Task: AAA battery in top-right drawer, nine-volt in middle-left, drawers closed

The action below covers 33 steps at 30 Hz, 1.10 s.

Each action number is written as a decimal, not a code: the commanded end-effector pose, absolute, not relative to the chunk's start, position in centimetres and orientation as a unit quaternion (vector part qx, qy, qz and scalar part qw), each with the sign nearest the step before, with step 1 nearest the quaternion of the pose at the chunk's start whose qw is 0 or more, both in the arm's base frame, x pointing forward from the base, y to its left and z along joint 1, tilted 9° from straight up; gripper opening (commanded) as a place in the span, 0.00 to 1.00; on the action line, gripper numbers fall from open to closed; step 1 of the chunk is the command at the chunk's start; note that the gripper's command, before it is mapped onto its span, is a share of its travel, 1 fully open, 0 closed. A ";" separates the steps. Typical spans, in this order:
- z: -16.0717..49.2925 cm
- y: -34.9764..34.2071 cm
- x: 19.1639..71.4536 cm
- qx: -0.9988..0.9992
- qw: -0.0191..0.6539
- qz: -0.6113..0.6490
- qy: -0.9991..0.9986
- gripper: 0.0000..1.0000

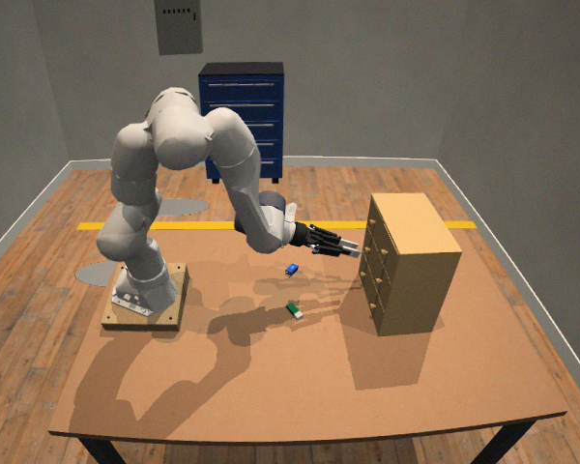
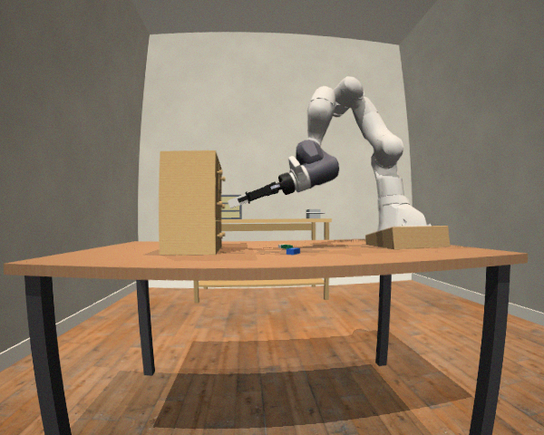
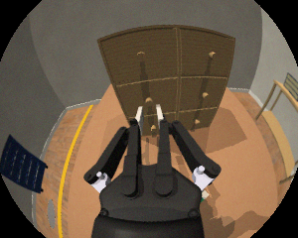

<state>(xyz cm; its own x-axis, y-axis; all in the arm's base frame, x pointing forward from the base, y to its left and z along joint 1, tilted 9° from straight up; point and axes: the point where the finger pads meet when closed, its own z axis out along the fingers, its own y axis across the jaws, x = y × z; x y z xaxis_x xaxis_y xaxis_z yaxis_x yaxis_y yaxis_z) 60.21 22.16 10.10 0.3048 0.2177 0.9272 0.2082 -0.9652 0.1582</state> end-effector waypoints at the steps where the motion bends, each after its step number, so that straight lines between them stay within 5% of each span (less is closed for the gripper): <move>1: 10.1 22.4 60.2 0.807 0.004 0.575 0.134 0.20; 33: 10.1 22.7 61.8 0.807 0.004 0.575 0.134 0.20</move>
<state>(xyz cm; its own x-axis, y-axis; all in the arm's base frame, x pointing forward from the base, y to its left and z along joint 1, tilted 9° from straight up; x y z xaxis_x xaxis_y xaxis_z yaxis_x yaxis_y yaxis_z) 61.46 22.54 10.30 0.3020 0.2099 0.9299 0.2043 -0.9670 0.1519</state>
